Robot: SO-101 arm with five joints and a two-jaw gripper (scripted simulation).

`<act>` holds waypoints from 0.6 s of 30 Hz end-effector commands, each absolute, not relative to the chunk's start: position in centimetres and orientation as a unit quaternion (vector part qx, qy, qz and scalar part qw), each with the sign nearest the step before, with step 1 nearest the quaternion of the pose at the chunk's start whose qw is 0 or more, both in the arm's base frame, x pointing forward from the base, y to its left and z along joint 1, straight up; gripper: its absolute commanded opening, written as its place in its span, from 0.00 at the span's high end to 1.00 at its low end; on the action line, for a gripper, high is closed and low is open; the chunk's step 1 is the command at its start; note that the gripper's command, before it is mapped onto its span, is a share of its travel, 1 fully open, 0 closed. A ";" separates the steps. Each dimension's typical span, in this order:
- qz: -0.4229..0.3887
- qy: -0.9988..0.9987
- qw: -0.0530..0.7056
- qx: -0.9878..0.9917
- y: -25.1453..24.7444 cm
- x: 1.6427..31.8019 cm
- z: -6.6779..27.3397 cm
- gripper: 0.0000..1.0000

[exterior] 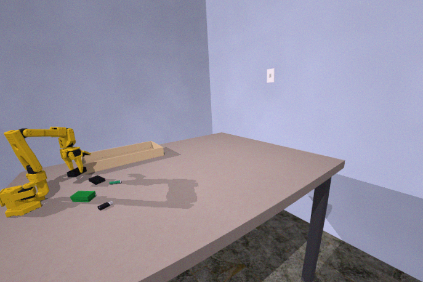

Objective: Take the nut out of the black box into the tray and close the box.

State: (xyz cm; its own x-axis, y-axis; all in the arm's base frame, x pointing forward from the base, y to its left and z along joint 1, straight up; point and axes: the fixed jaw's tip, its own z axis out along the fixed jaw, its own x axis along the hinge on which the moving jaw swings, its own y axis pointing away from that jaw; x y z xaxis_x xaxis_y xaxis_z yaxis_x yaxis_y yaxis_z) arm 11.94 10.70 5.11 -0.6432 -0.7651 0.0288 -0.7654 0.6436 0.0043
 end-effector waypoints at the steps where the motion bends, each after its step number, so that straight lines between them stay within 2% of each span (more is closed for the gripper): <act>1: 0.000 -0.906 0.000 0.423 10.8 12.4 4.7 0.80; 18: 0.000 -0.906 0.000 0.423 10.7 12.3 2.5 0.80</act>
